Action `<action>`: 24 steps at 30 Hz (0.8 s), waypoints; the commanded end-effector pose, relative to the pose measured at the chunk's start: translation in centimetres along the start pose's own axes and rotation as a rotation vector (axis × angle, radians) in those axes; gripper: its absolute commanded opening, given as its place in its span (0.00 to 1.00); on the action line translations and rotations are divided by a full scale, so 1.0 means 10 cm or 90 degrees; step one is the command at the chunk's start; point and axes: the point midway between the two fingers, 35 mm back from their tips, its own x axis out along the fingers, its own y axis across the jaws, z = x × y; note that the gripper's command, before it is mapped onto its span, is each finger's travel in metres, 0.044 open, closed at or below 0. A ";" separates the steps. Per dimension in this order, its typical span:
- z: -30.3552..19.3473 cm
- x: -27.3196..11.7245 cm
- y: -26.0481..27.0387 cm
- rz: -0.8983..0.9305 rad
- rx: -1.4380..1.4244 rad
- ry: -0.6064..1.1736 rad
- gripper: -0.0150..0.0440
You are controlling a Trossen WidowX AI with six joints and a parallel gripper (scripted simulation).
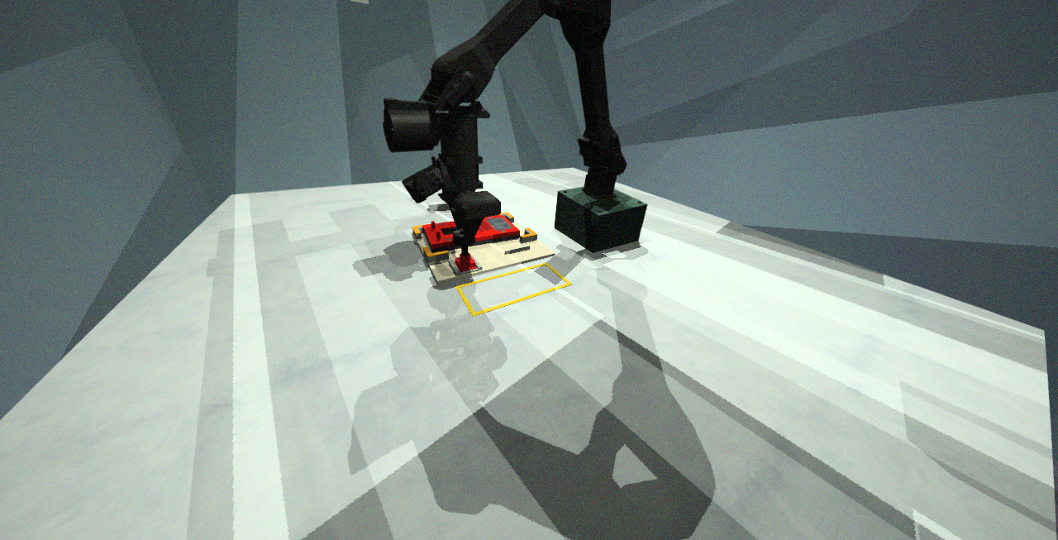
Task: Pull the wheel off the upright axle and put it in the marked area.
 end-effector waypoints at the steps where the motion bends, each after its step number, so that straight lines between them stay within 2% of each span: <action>1: 0.01 -0.04 0.00 0.001 -0.002 -0.004 0.25; 24: 0.01 -0.17 0.00 0.002 -0.002 -0.005 0.25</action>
